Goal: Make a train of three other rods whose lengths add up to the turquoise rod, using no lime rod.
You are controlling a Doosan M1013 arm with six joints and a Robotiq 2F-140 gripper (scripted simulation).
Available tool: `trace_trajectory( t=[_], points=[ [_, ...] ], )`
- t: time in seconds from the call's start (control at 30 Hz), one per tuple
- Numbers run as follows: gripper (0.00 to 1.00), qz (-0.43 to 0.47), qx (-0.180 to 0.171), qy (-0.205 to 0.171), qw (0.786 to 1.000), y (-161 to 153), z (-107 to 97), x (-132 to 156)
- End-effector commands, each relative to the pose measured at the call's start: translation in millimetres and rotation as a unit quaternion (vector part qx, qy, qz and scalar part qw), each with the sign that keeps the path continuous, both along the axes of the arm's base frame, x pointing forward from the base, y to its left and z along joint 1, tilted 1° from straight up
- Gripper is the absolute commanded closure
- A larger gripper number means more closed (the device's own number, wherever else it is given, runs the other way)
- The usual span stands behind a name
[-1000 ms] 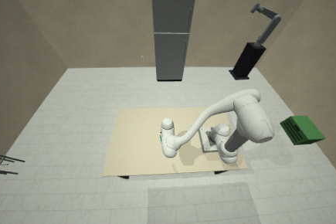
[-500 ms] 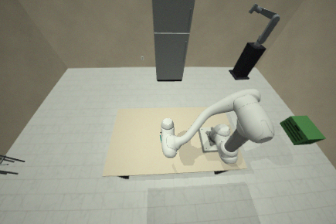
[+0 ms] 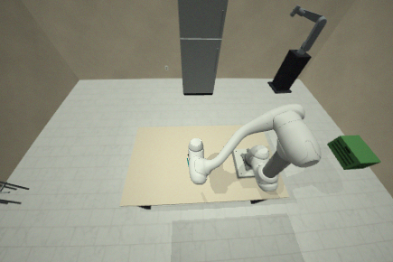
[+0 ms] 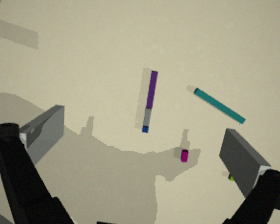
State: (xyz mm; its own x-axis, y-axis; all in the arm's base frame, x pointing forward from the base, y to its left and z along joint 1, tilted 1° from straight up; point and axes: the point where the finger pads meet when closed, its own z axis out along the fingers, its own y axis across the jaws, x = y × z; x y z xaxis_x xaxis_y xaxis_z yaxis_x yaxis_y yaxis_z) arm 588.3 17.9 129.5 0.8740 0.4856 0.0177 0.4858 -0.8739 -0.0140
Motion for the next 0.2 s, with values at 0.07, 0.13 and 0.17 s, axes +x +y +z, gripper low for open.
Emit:
trace_trajectory(
  t=[0.07, 0.13, 0.17],
  points=[
    [0.0, 0.0, -0.002, -0.002, 1.0, -1.9, 4.1, 2.9],
    [0.0, 0.0, -0.002, -0.002, 1.0, -1.9, 4.1, 2.9],
    [0.0, 0.0, -0.002, -0.002, 1.0, -1.9, 4.1, 2.9]
  ],
)
